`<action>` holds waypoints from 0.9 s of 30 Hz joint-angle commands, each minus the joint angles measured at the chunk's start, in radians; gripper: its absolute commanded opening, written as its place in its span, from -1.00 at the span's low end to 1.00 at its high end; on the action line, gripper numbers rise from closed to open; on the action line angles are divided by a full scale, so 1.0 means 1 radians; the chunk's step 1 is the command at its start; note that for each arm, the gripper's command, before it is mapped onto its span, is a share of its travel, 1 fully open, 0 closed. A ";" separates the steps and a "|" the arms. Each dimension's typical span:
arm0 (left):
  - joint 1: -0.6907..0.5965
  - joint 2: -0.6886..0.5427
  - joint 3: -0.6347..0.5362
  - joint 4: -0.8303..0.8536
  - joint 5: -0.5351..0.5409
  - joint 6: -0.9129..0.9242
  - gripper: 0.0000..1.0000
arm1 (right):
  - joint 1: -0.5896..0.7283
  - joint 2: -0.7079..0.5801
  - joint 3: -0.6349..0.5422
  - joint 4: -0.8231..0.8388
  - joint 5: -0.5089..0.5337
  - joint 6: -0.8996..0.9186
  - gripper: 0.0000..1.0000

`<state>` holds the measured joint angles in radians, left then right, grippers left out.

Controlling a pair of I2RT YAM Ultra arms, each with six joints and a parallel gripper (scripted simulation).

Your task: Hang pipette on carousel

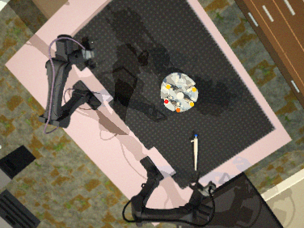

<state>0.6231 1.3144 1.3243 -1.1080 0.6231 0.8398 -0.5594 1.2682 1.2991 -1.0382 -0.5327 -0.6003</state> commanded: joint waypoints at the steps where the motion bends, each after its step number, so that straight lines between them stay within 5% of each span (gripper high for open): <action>1: 0.009 0.001 0.015 0.012 0.021 0.007 1.00 | -0.035 0.034 0.031 -0.031 -0.103 -0.209 1.00; 5: 0.009 0.001 0.015 0.012 0.021 0.007 1.00 | -0.031 0.039 0.032 -0.049 -0.110 -0.242 1.00; 6: 0.009 0.001 0.015 0.012 0.021 0.007 1.00 | -0.006 -0.005 -0.026 -0.032 -0.121 -0.258 -0.02; 12: 0.009 0.001 0.015 0.012 0.021 0.007 1.00 | 0.105 -0.169 -0.241 0.177 -0.127 -0.300 -0.02; 22: 0.009 0.001 0.015 0.012 0.021 0.007 1.00 | 0.189 -0.251 -0.291 0.278 -0.065 -0.210 -0.02; 27: 0.009 0.001 0.015 0.012 0.021 0.007 1.00 | 0.333 -0.369 -0.490 0.453 -0.002 -0.211 -0.02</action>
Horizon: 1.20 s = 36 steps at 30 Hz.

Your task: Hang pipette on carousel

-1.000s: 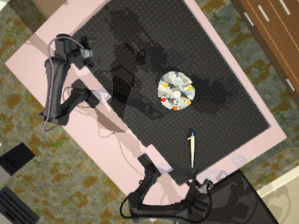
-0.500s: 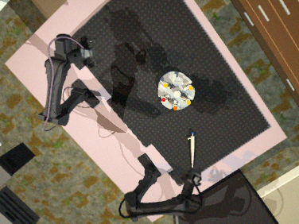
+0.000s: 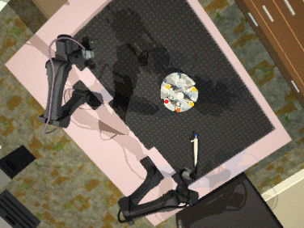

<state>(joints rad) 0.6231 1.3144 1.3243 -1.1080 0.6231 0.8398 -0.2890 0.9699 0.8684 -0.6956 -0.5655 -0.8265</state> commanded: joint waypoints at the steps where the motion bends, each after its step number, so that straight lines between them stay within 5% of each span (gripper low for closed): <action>1: 0.009 0.001 0.015 0.012 0.021 0.007 1.00 | 0.097 -0.095 -0.090 0.145 0.049 0.017 -0.02; 12: 0.009 0.001 0.015 0.012 0.021 0.007 1.00 | 0.268 -0.179 -0.153 0.269 0.196 0.087 -0.02; 22: 0.009 0.001 0.015 0.012 0.021 0.007 1.00 | 0.626 -0.256 -0.385 0.541 0.487 0.026 -0.02; 31: 0.009 0.001 0.015 0.012 0.021 0.007 1.00 | 0.728 -0.202 -0.370 0.599 0.607 0.066 -0.02; 36: 0.009 0.001 0.015 0.012 0.021 0.007 1.00 | 0.929 -0.149 -0.485 0.774 0.780 -0.041 -0.02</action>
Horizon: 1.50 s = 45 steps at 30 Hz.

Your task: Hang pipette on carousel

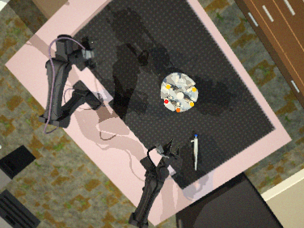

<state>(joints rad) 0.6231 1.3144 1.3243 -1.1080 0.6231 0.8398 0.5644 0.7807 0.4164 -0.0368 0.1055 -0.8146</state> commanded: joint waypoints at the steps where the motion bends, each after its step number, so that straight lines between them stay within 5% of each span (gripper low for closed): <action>1: 0.009 0.001 0.015 0.012 0.021 0.007 1.00 | 0.076 0.040 -0.033 0.116 0.109 -0.053 -0.02; 8: 0.009 0.001 0.015 0.012 0.021 0.007 1.00 | 0.257 0.175 -0.072 0.320 0.298 -0.100 -0.02; 19: 0.009 0.001 0.015 0.012 0.021 0.007 1.00 | 0.300 0.245 -0.089 0.433 0.363 -0.139 -0.02; 28: 0.009 0.001 0.015 0.012 0.021 0.007 1.00 | 0.523 0.584 -0.030 0.798 0.592 -0.327 -0.02; 38: 0.009 0.001 0.015 0.012 0.021 0.007 1.00 | 0.501 0.662 -0.041 0.952 0.608 -0.383 -0.02; 45: 0.009 0.001 0.015 0.012 0.021 0.007 1.00 | 0.642 0.954 0.065 1.185 0.745 -0.617 -0.02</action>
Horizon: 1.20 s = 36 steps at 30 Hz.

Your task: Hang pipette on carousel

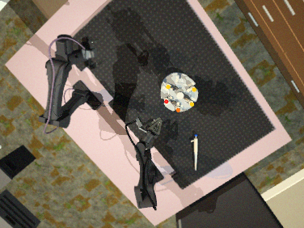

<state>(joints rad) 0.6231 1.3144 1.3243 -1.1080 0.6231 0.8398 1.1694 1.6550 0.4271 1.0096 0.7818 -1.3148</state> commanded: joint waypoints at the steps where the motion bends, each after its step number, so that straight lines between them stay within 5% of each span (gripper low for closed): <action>1: 0.009 0.001 0.015 0.012 0.021 0.007 1.00 | 0.051 0.121 0.075 0.173 0.085 -0.155 -0.02; 12: 0.009 0.001 0.015 0.012 0.021 0.007 1.00 | 0.043 0.257 0.110 0.382 0.099 -0.253 -0.02; 36: 0.009 0.001 0.015 0.012 0.021 0.007 1.00 | -0.025 0.295 0.177 0.350 0.012 -0.256 -0.02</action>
<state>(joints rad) 0.6231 1.3144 1.3243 -1.1080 0.6231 0.8398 1.1454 1.9560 0.5964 1.3533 0.7990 -1.5726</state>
